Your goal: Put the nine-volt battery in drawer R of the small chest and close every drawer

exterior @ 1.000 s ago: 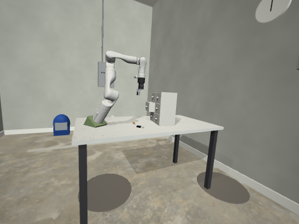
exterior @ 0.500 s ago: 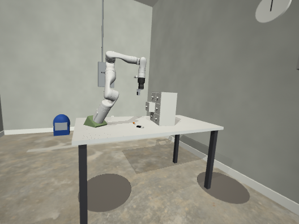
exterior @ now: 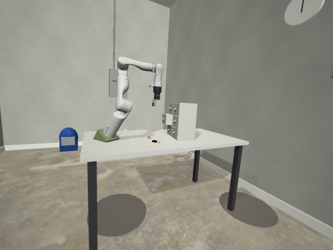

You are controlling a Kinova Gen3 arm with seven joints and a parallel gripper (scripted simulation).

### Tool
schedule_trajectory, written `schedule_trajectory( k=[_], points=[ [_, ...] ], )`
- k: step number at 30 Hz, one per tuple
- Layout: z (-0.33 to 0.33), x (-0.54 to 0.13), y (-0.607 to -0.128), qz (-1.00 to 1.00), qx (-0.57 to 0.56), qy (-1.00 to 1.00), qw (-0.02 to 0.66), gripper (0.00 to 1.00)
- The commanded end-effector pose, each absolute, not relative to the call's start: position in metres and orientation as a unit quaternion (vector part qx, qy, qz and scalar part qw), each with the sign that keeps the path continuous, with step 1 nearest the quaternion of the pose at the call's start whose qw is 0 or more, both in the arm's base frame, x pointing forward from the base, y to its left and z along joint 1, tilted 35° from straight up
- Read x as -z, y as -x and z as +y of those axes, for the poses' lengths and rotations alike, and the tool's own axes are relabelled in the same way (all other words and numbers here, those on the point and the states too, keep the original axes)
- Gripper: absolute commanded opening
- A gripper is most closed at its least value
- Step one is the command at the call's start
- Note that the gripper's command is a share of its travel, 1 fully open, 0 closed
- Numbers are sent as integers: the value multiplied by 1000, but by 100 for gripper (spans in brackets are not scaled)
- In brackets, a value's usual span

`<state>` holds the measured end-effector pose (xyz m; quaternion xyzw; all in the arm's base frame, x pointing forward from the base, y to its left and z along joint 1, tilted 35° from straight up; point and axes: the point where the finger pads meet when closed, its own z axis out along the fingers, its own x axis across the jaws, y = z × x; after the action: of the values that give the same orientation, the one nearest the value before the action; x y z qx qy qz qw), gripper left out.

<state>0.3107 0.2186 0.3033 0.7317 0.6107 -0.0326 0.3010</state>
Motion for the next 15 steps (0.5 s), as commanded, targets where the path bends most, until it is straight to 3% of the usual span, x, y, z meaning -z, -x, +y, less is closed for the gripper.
schedule_trajectory(
  k=[1,15],
  points=[
    [220,-302,-309,611,32,-731,301,100],
    [236,-266,-267,611,32,-731,301,100]
  ],
)
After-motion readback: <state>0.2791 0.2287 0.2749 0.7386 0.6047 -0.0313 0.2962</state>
